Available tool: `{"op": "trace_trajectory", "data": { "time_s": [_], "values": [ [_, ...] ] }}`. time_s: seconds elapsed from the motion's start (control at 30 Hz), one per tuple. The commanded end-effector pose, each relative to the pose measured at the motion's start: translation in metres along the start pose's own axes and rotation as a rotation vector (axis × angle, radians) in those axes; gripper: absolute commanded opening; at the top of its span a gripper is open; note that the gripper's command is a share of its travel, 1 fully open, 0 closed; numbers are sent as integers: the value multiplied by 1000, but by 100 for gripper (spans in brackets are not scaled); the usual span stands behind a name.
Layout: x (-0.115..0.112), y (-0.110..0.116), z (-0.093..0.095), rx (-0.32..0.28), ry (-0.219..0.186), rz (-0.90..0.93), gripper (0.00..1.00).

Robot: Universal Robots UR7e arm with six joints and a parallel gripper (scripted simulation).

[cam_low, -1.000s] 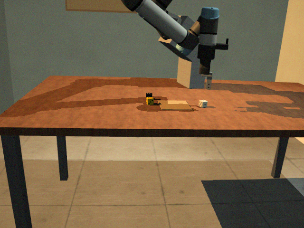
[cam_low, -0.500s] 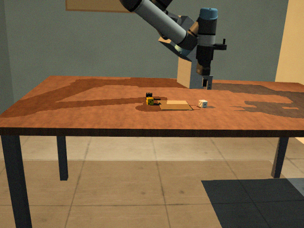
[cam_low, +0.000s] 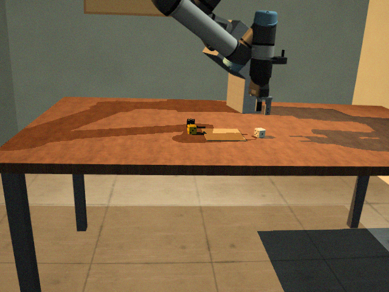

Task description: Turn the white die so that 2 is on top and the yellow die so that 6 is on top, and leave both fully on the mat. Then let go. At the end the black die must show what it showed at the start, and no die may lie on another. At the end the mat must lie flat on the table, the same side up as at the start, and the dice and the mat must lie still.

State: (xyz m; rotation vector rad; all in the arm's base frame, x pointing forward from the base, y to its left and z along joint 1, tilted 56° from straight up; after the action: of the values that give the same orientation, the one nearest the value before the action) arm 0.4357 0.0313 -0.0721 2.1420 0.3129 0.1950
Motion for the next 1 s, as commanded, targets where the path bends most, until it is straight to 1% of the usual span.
{"op": "trace_trajectory", "data": {
  "time_s": [0.0, 0.73, 0.77, 0.97],
  "values": [
    [-1, 1, 0, 0, 1, -53, 100],
    [-2, 2, 1, -1, 1, -103, 100],
    [-2, 2, 1, -1, 1, -103, 87],
    [-2, 2, 1, -1, 1, -103, 87]
  ]
}}
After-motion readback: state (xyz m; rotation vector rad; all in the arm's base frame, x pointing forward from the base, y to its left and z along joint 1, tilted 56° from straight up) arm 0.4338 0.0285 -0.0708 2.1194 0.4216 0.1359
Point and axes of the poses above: the point where the finger pads meet when closed, its own z axis out along the fingers, its own x axis across the jaws, y = z × x, the point moved 10 cm from there along -z, back along the fingers, and after that the axes turned 4 degrees about z, right-handed, at the moved point
